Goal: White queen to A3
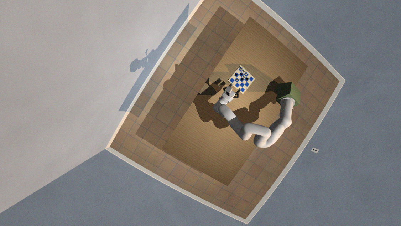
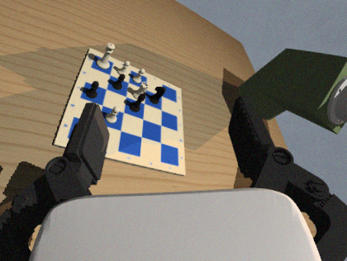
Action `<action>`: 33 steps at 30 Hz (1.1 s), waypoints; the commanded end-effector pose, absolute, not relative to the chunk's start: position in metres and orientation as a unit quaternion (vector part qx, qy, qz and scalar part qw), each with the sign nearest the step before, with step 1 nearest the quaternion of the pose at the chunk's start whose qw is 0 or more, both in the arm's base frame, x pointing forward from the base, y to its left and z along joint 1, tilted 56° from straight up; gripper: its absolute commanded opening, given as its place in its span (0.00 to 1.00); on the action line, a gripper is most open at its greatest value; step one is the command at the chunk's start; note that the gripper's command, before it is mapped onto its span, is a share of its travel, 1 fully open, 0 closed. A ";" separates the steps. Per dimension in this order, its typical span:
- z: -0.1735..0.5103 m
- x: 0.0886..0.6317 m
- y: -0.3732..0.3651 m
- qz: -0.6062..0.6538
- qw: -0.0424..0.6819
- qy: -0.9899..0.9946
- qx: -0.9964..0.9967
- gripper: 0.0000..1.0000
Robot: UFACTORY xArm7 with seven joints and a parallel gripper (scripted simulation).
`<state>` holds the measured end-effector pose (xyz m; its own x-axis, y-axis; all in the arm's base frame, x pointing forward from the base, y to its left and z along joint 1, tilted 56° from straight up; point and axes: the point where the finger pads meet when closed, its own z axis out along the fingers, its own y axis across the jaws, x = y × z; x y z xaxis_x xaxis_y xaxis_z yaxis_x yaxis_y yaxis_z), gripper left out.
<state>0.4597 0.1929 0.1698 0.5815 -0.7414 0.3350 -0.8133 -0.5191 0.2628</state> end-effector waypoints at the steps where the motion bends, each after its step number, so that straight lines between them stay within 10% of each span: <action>1: 0.162 0.464 0.210 0.116 0.211 -0.490 0.838 1.00; 33: 0.113 0.454 0.303 0.233 0.176 -0.648 0.704 1.00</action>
<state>0.4527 0.3015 0.1137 0.0771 -0.8302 0.5521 -0.9924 -0.1174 -0.0379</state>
